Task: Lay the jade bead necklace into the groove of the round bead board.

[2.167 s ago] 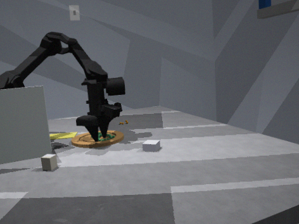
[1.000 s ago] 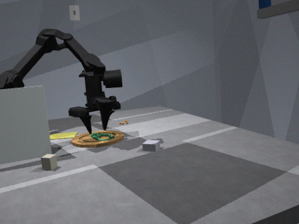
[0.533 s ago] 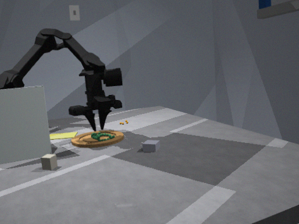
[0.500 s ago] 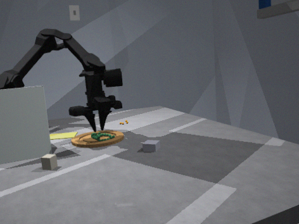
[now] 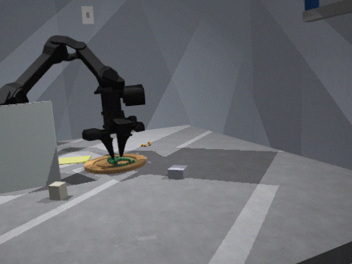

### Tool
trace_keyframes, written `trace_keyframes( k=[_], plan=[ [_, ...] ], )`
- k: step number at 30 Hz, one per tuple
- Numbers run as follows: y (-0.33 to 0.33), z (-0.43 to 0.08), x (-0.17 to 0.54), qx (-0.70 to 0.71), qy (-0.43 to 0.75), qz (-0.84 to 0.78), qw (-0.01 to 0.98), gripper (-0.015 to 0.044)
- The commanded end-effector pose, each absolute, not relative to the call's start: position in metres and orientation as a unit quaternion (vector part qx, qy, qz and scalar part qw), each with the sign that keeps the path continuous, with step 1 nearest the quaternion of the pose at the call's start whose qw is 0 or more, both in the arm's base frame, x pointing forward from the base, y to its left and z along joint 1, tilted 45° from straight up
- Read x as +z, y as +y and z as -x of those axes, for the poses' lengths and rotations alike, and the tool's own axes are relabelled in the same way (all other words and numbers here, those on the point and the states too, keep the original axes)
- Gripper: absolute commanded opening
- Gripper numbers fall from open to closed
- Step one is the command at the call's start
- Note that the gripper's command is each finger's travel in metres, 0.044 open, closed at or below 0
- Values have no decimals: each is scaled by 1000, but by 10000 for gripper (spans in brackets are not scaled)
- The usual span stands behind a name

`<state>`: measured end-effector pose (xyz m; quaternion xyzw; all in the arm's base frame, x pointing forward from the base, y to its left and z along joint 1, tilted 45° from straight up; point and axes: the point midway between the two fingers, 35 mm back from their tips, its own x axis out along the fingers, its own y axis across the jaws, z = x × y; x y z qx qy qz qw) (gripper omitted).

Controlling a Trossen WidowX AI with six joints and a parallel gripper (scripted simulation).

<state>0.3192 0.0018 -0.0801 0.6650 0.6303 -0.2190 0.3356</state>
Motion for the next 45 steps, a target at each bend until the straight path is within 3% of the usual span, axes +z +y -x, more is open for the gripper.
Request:
trace_keyframes(
  k=[1,16,21,45],
  plan=[
    [9,-316,-87,-222,632,-666,327,120],
    [18,-316,-95,-224,633,-666,325,120],
    [16,-318,-95,-223,633,-664,330,0],
    [16,-318,-95,-223,633,-664,330,0]
  ],
)
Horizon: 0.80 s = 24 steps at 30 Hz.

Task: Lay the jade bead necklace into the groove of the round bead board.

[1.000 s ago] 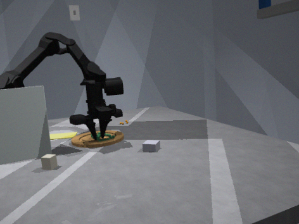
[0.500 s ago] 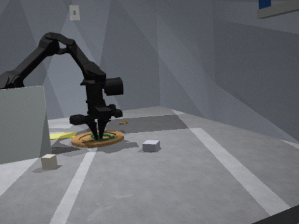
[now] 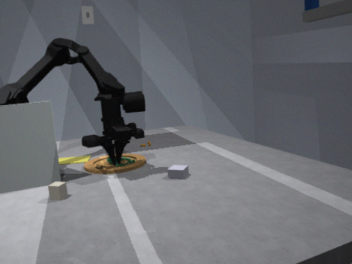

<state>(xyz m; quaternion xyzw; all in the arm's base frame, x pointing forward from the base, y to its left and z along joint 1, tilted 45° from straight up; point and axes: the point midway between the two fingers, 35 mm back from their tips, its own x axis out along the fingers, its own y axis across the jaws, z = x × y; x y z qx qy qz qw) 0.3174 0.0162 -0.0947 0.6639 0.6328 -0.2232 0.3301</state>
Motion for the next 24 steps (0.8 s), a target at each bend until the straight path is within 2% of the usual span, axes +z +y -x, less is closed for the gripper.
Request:
trace_keyframes(
  k=[1,24],
  plan=[
    [16,-318,-95,-223,633,-664,330,0],
    [6,-303,-98,-224,633,-666,325,0]
  ],
)
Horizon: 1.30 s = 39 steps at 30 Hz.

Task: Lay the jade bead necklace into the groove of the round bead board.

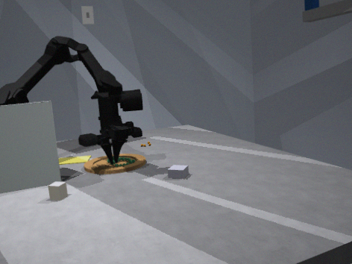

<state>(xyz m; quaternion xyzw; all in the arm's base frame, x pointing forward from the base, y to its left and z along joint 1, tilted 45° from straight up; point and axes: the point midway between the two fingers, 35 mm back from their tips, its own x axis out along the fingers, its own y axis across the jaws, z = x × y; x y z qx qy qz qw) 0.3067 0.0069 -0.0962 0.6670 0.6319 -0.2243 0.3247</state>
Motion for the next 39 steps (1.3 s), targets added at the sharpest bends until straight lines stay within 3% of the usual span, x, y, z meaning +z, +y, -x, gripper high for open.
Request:
trace_keyframes(
  k=[1,14,31,39],
  plan=[
    [6,-303,-98,-224,633,-666,325,0],
    [12,-304,-103,-224,633,-666,325,0],
    [9,-304,-101,-224,633,-665,327,440],
    [6,-304,-98,-224,633,-666,325,440]
  ],
)
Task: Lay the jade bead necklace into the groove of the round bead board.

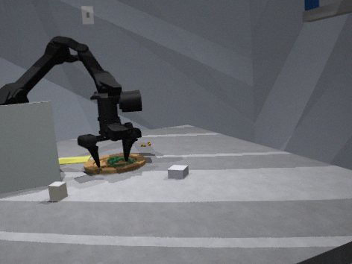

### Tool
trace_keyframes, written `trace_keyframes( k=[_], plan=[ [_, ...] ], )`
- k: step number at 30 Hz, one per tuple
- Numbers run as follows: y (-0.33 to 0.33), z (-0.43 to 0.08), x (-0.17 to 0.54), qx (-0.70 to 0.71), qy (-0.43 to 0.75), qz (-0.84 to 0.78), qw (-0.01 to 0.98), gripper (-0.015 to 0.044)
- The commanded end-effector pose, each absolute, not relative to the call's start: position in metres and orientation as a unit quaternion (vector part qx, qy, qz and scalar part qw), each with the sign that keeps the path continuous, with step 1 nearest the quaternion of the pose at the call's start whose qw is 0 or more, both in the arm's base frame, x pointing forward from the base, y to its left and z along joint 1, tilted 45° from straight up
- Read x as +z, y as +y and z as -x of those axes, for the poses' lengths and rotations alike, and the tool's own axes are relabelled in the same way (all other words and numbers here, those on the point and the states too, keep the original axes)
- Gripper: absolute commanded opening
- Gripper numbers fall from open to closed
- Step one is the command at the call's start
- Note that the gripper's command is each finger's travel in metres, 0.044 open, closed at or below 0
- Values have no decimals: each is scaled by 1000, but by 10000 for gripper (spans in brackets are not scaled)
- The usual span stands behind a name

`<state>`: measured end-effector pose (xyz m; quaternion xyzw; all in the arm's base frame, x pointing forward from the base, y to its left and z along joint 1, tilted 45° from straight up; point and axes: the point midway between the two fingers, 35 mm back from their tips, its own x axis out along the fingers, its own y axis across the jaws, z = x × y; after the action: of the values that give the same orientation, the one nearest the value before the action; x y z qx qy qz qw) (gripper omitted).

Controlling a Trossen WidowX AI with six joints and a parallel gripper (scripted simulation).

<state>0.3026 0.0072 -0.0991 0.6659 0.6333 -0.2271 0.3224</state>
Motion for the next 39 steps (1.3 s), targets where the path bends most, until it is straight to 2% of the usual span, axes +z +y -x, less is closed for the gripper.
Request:
trace_keyframes(
  k=[1,17,19,24,29,39],
  plan=[
    [6,-304,-98,-224,633,-666,325,440],
    [6,-304,-98,-224,633,-666,325,440],
    [4,-304,-95,-207,639,-657,343,387],
    [-13,-303,-76,-83,666,-580,461,256],
    [-16,-303,-73,-65,668,-568,476,125],
    [-15,-303,-74,-65,668,-568,476,120]
  ],
)
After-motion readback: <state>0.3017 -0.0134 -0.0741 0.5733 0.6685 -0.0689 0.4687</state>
